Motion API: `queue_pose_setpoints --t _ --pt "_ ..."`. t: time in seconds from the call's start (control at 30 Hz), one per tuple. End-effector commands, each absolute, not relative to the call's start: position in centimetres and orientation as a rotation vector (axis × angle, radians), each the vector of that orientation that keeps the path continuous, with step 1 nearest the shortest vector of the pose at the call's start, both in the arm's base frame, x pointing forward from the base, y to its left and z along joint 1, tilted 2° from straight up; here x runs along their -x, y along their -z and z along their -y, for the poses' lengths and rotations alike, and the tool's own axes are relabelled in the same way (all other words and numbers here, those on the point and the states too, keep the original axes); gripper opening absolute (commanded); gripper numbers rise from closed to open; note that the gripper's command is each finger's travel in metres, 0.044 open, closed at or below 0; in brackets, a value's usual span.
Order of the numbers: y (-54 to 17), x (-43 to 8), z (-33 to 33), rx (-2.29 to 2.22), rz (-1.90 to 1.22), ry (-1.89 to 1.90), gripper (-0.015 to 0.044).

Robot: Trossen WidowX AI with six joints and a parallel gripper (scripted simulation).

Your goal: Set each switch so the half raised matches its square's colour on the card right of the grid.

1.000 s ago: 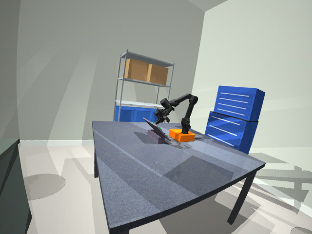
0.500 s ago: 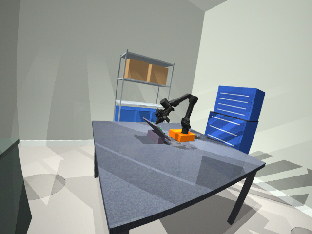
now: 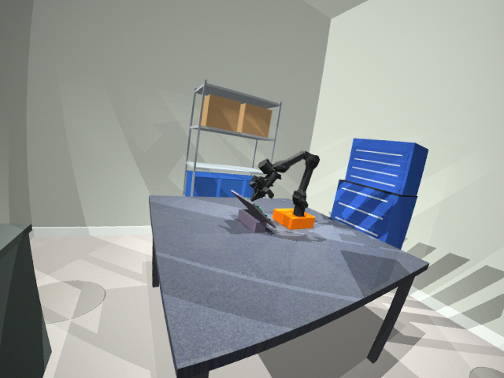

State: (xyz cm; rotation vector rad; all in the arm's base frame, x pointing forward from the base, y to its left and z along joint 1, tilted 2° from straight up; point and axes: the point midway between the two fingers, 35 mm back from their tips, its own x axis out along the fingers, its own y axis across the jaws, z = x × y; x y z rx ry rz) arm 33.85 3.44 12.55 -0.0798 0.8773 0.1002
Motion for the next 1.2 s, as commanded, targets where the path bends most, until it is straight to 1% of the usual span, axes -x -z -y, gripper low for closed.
queue_pose_setpoints --t 0.0,0.43,0.6,0.67,0.77,0.9,1.0,1.17 --pt "-12.3 -33.8 -3.4 0.083 -0.881 -0.104 0.0" --pt "-12.6 -33.8 -3.4 0.08 -0.877 -0.1 0.0" --pt "-16.5 -30.2 -3.1 0.082 -0.86 -0.104 0.0" --pt "-17.1 -29.6 -3.1 0.082 -0.858 -0.105 0.0" --pt "-17.0 -29.5 -2.9 0.082 -0.858 -0.105 0.0" --pt "-16.0 -28.6 -0.5 0.084 -0.859 -0.104 0.0" --pt "-15.9 -28.5 -0.4 0.084 -0.858 -0.104 0.0" --pt "-13.2 -30.7 -0.5 0.083 -0.831 -0.105 0.0"
